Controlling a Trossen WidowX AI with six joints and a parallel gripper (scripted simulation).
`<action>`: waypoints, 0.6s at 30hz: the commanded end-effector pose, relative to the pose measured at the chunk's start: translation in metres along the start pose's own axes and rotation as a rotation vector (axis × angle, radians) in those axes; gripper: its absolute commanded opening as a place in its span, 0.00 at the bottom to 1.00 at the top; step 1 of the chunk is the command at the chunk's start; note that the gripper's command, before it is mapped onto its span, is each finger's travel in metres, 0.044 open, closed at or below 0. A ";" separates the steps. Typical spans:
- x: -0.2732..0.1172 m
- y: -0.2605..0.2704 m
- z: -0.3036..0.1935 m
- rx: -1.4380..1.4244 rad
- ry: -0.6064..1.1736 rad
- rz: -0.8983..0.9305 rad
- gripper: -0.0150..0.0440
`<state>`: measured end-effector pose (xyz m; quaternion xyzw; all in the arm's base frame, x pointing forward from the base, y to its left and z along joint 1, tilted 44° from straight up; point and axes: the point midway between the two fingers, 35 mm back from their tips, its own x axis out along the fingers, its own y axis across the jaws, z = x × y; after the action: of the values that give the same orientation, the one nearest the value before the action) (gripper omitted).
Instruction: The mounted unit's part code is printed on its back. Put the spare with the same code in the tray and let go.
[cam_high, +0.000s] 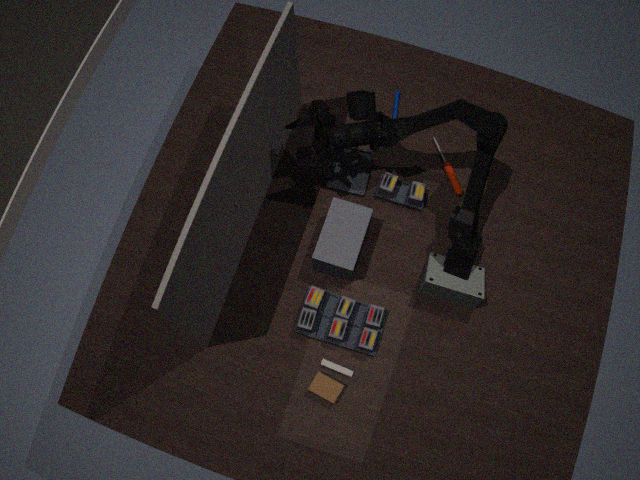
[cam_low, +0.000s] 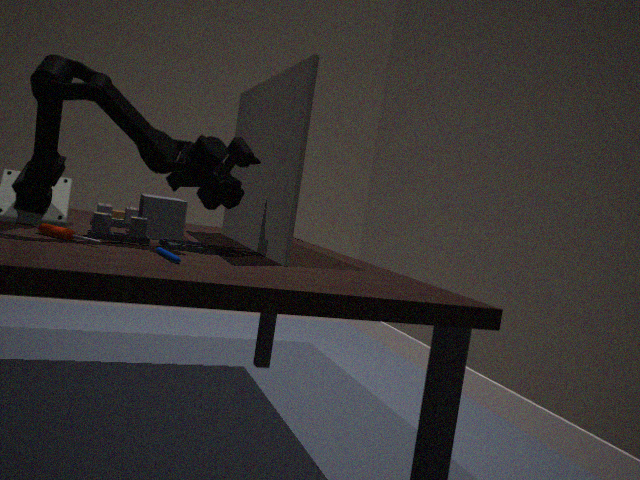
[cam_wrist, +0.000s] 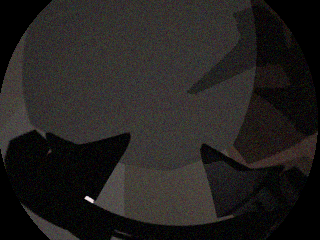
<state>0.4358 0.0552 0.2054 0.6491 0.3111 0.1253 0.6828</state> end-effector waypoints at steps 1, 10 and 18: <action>0.048 -0.038 -0.042 -0.131 0.043 -0.290 1.00; 0.071 -0.098 -0.077 -0.345 0.079 -0.755 1.00; 0.046 -0.137 -0.105 -0.791 0.175 -1.391 1.00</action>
<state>0.4307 0.1383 0.1057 0.4062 0.5049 -0.0546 0.7597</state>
